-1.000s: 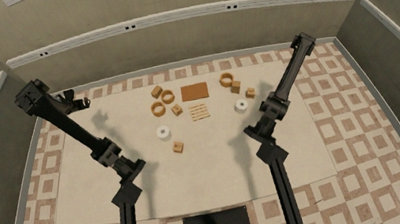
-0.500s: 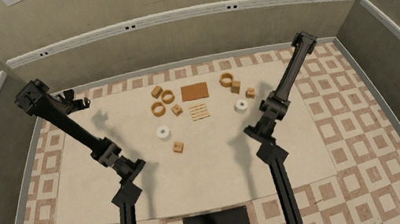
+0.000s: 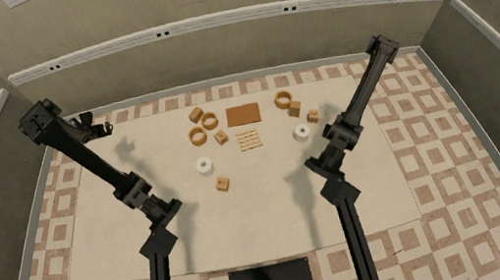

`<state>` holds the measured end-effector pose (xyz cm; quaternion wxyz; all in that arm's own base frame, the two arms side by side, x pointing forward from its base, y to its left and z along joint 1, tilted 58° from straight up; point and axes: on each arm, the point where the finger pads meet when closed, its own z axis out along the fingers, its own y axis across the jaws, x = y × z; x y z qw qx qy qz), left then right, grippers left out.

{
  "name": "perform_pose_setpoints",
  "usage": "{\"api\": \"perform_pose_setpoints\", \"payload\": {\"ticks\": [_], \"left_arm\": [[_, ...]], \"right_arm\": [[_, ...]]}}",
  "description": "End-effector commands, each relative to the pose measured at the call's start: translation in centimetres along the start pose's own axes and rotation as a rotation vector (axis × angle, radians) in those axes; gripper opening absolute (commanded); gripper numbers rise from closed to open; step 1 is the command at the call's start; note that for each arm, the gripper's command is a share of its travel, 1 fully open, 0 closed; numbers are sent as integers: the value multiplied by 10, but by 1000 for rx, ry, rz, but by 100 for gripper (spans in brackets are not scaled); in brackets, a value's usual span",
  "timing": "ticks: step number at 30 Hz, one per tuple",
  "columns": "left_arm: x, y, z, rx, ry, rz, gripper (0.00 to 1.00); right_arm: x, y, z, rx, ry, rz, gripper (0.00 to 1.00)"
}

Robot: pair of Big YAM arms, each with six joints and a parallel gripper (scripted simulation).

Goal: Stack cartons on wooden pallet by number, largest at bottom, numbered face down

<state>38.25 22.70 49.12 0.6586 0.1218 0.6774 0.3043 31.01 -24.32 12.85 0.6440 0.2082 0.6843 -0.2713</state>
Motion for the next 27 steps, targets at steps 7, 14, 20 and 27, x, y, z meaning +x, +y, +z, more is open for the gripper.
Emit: {"api": "perform_pose_setpoints", "payload": {"ticks": [7,14,20,27], "left_arm": [[-10,5,2,-4,-14,19,100],[-10,5,2,-4,-14,19,100],[-10,5,2,-4,-14,19,100],[-10,5,2,-4,-14,19,100]], "right_arm": [[2,13,2,-34,20,58,79],[-52,90,32,-235,-83,81,79],[-94,185,42,-390,-111,54,79],[-84,353,17,-542,-21,-157,79]]}}
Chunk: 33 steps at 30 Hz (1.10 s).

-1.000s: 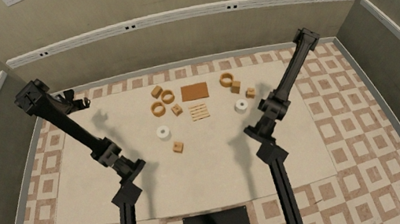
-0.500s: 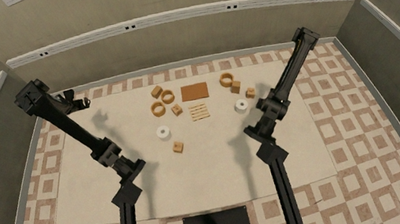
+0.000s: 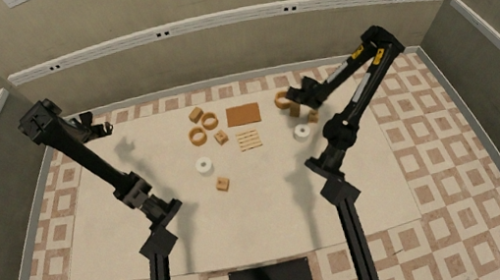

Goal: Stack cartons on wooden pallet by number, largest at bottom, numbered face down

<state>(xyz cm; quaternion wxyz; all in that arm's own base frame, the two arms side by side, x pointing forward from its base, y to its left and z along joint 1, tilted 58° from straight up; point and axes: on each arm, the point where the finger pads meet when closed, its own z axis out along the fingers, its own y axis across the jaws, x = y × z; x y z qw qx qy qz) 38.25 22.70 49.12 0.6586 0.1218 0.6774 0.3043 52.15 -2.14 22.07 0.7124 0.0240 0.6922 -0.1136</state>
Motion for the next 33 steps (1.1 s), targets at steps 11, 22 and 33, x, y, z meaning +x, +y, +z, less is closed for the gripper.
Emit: {"api": "perform_pose_setpoints", "payload": {"ticks": [11,22,33], "left_arm": [[-10,5,2,-4,-14,19,100],[-10,5,2,-4,-14,19,100],[-10,5,2,-4,-14,19,100]], "right_arm": [[167,195,24,-156,438,-442,79],[299,293,-31,-232,646,-882,79],[306,301,-14,-113,591,-969,79]]}}
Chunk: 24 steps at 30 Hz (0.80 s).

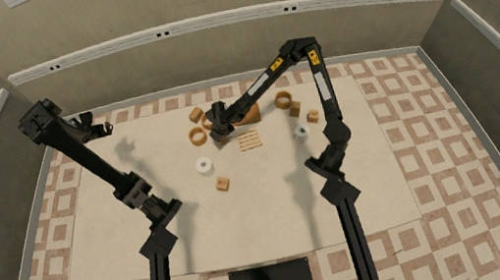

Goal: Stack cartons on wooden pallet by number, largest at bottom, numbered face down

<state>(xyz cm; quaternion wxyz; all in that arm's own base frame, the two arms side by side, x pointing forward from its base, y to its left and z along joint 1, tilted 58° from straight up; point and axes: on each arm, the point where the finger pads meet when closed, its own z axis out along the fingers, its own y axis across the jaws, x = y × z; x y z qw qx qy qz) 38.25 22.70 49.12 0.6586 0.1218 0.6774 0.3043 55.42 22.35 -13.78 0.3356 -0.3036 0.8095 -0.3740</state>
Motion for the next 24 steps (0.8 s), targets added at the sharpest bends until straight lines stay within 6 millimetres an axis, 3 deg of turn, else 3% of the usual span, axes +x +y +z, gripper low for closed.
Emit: {"api": "perform_pose_setpoints", "payload": {"ticks": [1,2,4,11,13,24], "left_arm": [[-10,5,2,-4,-14,19,100],[-10,5,2,-4,-14,19,100],[-10,5,2,-4,-14,19,100],[-10,5,2,-4,-14,19,100],[-10,5,2,-4,-14,19,100],[-10,5,2,-4,-14,19,100]], "right_arm": [[-25,-10,-1,31,-39,2,79],[-23,2,-5,29,-43,-17,79],[-14,6,-6,26,-33,-15,79],[-13,3,-5,24,-25,-17,79],[-4,-4,10,31,-7,-10,79],[-3,-4,25,33,-9,-6,79]]}}
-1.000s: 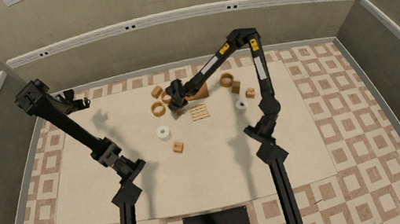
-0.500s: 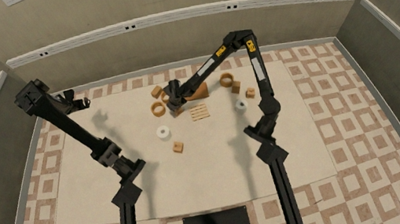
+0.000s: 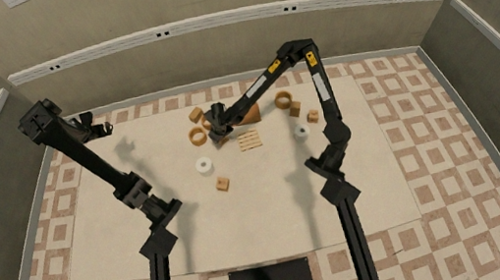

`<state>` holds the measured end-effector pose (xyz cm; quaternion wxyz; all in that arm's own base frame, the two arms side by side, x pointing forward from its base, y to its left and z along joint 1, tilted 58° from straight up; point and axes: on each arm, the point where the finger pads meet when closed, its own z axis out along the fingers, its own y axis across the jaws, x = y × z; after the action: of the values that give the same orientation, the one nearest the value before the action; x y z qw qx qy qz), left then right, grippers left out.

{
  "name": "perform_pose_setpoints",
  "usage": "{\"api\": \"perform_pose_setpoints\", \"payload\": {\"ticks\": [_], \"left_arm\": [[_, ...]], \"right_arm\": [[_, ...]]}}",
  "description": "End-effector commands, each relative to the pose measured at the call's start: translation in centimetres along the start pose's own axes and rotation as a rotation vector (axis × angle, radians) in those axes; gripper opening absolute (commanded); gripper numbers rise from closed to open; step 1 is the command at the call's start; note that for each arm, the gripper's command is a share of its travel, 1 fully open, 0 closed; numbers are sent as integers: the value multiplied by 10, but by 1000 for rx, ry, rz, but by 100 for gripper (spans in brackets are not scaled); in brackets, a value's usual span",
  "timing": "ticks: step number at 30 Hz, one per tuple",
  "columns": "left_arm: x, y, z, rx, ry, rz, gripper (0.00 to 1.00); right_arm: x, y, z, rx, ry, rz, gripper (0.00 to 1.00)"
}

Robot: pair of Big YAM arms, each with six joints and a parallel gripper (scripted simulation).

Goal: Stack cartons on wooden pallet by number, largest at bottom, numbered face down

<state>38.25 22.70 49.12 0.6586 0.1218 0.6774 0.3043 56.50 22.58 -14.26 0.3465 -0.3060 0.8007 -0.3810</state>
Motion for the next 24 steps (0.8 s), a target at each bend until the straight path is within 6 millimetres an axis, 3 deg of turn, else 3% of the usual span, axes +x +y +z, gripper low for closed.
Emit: {"api": "perform_pose_setpoints", "payload": {"ticks": [1,24], "left_arm": [[-10,5,2,-4,-14,19,100],[-10,5,2,-4,-14,19,100]], "right_arm": [[4,-6,16,10,13,0,79],[5,-6,48,10,12,0,79]]}}
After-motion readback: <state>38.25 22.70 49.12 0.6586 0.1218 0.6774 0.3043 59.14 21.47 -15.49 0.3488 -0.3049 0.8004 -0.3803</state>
